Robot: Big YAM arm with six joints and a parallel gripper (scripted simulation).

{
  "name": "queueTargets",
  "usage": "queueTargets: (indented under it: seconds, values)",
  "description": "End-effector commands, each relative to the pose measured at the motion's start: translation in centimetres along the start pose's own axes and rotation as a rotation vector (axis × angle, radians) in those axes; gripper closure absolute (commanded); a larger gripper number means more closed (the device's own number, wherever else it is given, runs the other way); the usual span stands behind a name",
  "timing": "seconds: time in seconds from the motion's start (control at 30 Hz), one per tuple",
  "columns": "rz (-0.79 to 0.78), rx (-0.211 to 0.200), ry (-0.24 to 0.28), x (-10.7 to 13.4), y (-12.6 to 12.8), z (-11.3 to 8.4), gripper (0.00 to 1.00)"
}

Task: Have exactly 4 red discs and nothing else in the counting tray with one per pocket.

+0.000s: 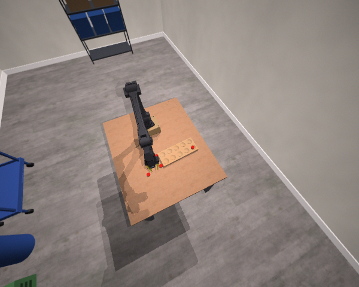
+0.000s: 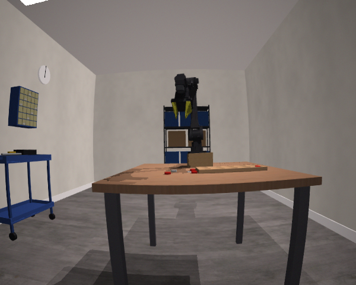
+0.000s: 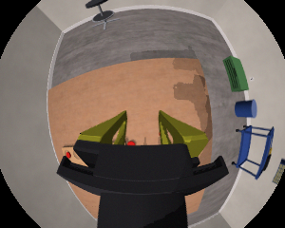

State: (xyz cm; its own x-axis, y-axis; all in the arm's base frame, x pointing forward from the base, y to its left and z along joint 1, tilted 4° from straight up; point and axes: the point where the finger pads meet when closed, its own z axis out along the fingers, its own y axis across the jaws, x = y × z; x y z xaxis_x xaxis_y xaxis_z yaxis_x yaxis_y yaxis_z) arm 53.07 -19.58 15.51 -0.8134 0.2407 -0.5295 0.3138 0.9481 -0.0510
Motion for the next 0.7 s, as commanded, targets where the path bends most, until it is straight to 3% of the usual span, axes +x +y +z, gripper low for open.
queueTargets:
  seconds: [0.0,0.03,0.13,0.27,0.4,0.5,0.57,0.67]
  values:
    - [0.007,0.024,0.080,-0.3,-2.4,1.8,0.56]
    - [0.022,0.032,0.157,1.7,-3.6,3.3,0.56]
    - [0.022,0.032,0.157,1.7,-3.6,3.3,0.56]
    - [0.073,0.042,0.397,8.1,-7.2,6.9,0.56]
    - [0.103,0.040,0.526,11.7,-8.8,8.3,0.56]
    - [0.112,0.037,0.562,12.8,-9.2,8.7,0.56]
    - [0.091,0.028,0.566,12.7,-8.1,8.8,0.56]
    - [0.092,0.034,0.525,11.2,-8.3,7.3,0.56]
